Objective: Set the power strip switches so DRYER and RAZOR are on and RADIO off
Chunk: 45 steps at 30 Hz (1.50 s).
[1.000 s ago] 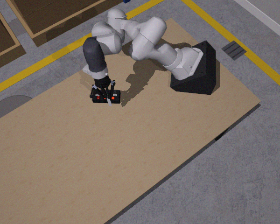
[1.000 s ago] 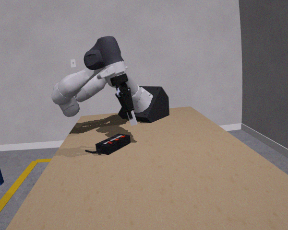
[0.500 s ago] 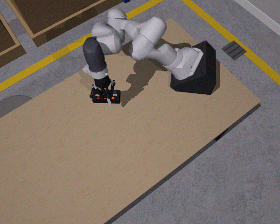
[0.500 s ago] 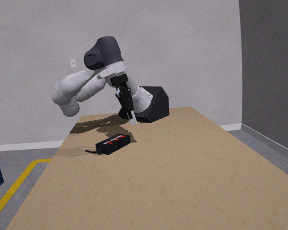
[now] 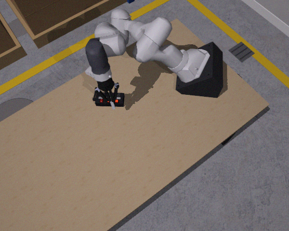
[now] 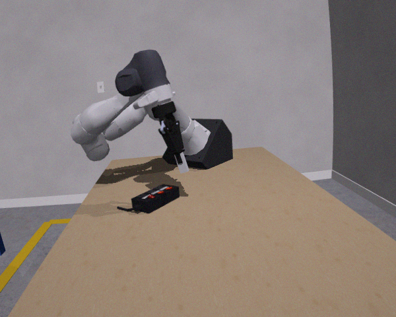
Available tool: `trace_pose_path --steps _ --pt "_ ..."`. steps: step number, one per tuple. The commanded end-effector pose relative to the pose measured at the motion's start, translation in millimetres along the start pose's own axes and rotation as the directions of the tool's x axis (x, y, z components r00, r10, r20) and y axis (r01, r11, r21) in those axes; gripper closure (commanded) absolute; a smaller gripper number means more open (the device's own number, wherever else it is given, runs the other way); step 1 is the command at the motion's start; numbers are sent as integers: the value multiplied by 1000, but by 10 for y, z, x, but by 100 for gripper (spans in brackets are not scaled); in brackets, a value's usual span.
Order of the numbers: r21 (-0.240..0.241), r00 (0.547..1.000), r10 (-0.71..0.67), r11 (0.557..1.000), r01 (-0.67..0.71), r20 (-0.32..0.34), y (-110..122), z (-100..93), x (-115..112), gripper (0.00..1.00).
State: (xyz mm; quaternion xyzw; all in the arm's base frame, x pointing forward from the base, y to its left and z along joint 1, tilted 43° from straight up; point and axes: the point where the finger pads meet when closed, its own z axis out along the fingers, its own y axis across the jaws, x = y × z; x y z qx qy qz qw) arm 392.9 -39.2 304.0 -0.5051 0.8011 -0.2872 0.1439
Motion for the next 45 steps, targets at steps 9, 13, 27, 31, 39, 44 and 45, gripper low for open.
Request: trace_pose_path --steps 9,13,27,31,39,44,45 --pt "-1 1000 5 1000 -5 -4 -2 -1 14 100" --pt "-1 1000 5 1000 -5 -4 -2 -1 14 100" --pt "-1 1000 5 1000 -5 -4 -2 -1 14 100" --pt "-1 1000 5 1000 -5 -4 -2 -1 14 0" --pt "-1 1000 5 1000 -5 -4 -2 -1 14 0" --pt "-1 1000 5 1000 -5 -4 -2 -1 14 0" --pt "-1 1000 5 1000 -5 -4 -2 -1 14 0"
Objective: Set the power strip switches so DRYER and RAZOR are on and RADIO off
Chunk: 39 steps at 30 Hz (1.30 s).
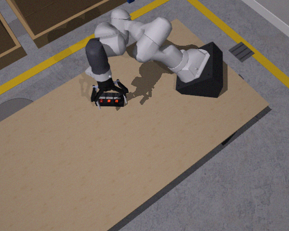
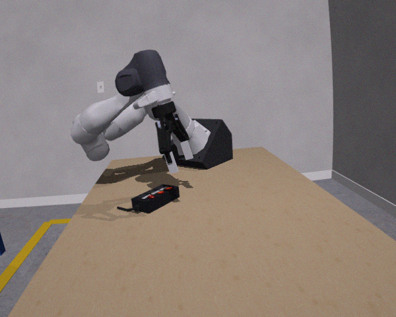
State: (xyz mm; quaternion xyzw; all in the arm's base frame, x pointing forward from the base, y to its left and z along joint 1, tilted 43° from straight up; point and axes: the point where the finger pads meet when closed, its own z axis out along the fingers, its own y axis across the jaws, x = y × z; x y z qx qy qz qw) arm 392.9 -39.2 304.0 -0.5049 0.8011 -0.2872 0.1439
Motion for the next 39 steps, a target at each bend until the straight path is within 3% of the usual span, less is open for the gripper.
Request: trace_pose_path --steps 1,11,13,16,20,39 --pt "-1 1000 5 1000 -5 -4 -2 -1 14 0" --pt "0 1000 2 1000 -2 -8 -1 0 20 0" --pt "6 995 -51 999 51 -81 15 19 139 0" --pt "1 937 -192 980 201 -292 17 -1 494 0" --pt "-8 902 -235 969 248 -362 4 -35 615 0" --pt "-9 900 -237 968 251 -366 3 -37 622 0"
